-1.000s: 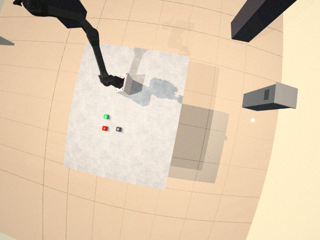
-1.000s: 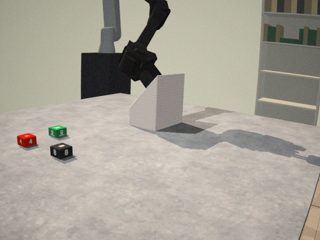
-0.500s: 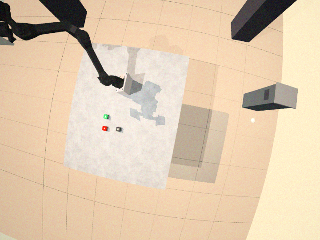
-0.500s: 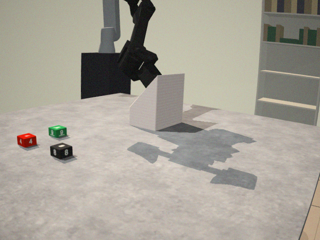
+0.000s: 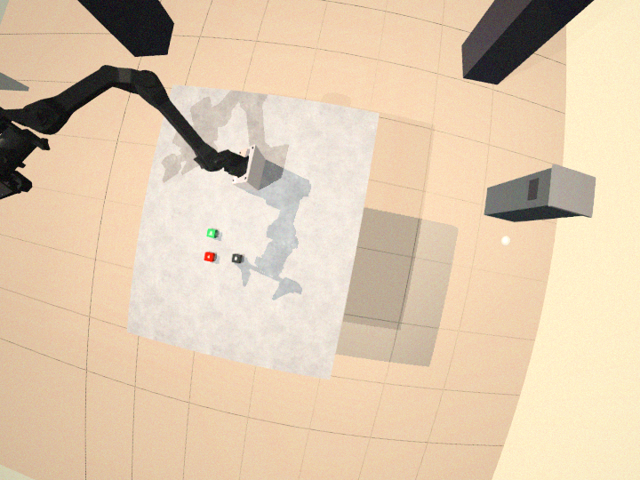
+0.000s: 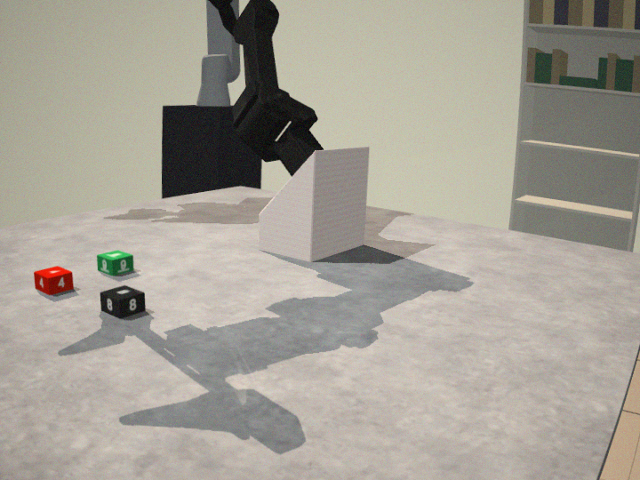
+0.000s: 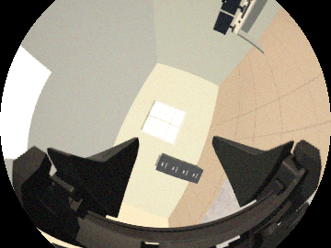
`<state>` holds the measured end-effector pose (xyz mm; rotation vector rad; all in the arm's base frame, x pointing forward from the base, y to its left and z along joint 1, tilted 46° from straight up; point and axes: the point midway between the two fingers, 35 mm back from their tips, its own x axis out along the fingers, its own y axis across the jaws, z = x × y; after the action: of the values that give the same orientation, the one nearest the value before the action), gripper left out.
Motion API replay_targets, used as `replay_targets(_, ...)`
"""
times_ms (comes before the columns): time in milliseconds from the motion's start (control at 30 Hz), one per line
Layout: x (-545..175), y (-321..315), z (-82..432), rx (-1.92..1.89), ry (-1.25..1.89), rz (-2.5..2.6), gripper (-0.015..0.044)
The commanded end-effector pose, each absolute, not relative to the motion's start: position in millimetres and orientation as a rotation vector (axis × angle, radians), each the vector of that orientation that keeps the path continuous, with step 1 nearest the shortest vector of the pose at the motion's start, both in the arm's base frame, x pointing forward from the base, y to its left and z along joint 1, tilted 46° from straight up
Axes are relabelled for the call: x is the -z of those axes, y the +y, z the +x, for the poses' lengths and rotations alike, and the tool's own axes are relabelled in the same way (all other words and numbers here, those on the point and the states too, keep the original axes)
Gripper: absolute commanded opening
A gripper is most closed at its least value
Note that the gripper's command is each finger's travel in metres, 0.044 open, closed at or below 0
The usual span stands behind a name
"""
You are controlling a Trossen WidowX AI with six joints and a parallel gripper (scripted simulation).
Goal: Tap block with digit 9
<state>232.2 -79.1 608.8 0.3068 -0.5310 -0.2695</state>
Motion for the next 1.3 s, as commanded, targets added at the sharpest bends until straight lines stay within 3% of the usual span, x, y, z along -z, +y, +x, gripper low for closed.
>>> replay_targets(0,-551,-92,281,0.343,-0.318,0.342,0.0400)
replay_targets(233,-429,-100,338,0.478,0.098,0.344,0.0400)
replay_targets(433,-313,-95,350,0.595,0.506,0.254,0.0400)
replay_targets(600,-217,-86,326,0.687,0.896,0.072,0.0400)
replay_targets(767,-137,-81,261,0.756,1.375,-0.313,0.0400)
replay_targets(867,-123,-82,234,0.760,1.544,-0.506,0.0400)
replay_targets(1267,-123,-82,234,0.760,1.544,-0.506,0.0400)
